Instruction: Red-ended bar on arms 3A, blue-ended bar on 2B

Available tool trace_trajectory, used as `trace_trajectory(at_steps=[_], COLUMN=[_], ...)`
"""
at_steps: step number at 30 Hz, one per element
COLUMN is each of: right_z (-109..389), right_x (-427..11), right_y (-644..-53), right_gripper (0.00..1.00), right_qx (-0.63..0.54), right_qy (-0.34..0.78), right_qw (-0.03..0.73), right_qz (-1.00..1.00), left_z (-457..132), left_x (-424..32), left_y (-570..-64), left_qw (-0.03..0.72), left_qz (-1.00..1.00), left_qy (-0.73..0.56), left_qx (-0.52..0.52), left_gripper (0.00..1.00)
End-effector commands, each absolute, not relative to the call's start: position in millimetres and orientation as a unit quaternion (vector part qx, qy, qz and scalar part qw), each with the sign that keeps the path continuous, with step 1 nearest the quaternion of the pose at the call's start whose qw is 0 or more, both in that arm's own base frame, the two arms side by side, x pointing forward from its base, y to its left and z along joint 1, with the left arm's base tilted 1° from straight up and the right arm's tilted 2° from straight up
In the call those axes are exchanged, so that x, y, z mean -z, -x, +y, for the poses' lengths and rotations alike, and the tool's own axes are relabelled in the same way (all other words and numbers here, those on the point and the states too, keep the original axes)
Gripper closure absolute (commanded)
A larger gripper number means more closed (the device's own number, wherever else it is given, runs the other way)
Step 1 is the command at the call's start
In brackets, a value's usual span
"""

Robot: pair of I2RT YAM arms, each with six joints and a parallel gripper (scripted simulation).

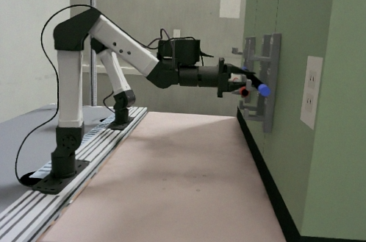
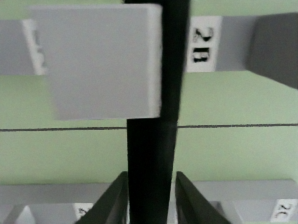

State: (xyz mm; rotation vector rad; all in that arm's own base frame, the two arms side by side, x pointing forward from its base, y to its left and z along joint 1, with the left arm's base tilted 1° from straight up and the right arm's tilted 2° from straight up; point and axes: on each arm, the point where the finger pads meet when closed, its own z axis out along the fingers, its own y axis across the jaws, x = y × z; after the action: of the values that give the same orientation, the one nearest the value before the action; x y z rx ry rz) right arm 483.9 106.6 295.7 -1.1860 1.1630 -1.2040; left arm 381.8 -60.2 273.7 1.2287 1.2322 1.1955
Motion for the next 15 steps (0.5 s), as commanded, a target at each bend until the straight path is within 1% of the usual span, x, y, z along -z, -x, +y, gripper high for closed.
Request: trace_trajectory(at_steps=[1,2,4,15], right_z=[108.5,108.5,108.5,108.5], right_x=[-285.0,-285.0,-285.0,-285.0], right_y=[-484.0,-484.0,-484.0,-484.0], right_gripper=[0.69,0.67,0.67,0.42], right_qx=[0.499,0.499,0.499,0.499], right_qy=[0.505,0.505,0.505,0.505], right_qw=[0.513,0.513,0.513,0.513], right_qz=[0.482,0.482,0.482,0.482], left_z=[-60.6,-60.6,-60.6,-60.6], left_x=[-290.2,-290.2,-290.2,-290.2], left_y=[-380.7,-380.7,-380.7,-380.7], left_qw=[0.502,0.502,0.502,0.502], left_qz=[0.504,0.504,0.504,0.504], left_qy=[-0.495,-0.495,-0.495,-0.495], left_qx=[-0.498,-0.498,-0.498,-0.498], left_gripper=[0.00,0.00,0.00,0.00])
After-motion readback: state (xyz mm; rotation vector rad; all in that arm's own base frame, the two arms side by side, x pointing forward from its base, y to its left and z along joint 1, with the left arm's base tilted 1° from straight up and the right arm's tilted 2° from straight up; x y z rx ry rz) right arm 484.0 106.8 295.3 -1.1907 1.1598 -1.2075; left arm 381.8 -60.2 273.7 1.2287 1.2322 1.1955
